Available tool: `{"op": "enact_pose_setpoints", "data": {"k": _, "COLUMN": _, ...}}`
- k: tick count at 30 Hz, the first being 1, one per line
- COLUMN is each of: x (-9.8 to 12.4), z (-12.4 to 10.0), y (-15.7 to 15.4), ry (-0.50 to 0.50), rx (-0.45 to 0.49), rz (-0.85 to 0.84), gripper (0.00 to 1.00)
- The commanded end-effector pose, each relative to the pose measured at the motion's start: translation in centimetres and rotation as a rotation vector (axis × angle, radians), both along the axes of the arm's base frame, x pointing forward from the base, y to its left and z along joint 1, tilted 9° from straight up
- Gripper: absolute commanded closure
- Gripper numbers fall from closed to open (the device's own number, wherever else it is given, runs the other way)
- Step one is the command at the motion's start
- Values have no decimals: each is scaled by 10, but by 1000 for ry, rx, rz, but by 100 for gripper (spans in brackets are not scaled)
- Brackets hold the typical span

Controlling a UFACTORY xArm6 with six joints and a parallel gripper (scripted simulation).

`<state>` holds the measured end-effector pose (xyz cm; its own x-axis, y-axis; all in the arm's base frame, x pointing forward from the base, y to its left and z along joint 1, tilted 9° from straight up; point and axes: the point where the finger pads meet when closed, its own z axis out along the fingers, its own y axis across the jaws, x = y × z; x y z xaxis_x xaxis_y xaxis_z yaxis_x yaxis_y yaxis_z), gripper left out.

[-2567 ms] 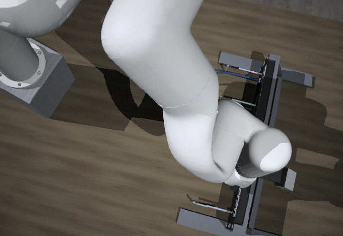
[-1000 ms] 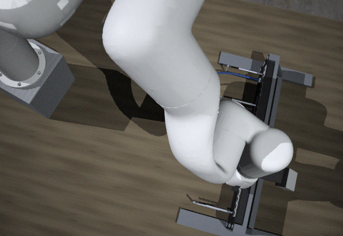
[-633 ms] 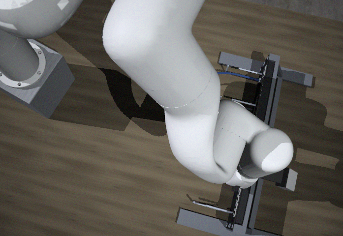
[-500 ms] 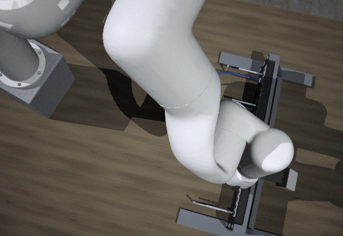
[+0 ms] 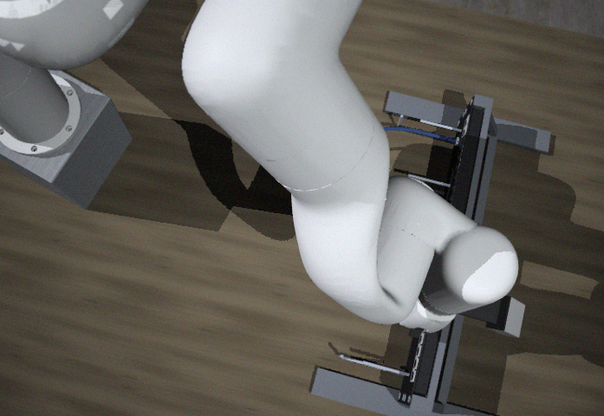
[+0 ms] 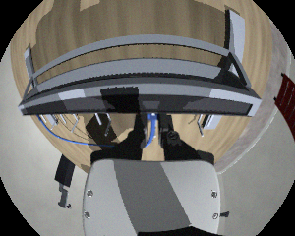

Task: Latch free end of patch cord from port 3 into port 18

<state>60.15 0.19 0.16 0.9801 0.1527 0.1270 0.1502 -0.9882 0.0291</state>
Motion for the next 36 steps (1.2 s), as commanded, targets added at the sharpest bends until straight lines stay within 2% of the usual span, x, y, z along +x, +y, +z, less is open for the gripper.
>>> {"op": "enact_pose_setpoints", "data": {"k": 1, "x": 2, "z": 3, "y": 0, "ry": -6, "rx": 0, "rz": 0, "gripper": 100}}
{"op": "enact_pose_setpoints", "data": {"k": 36, "x": 5, "z": 3, "y": 1, "ry": -3, "rx": -1, "rz": 0, "gripper": 100}}
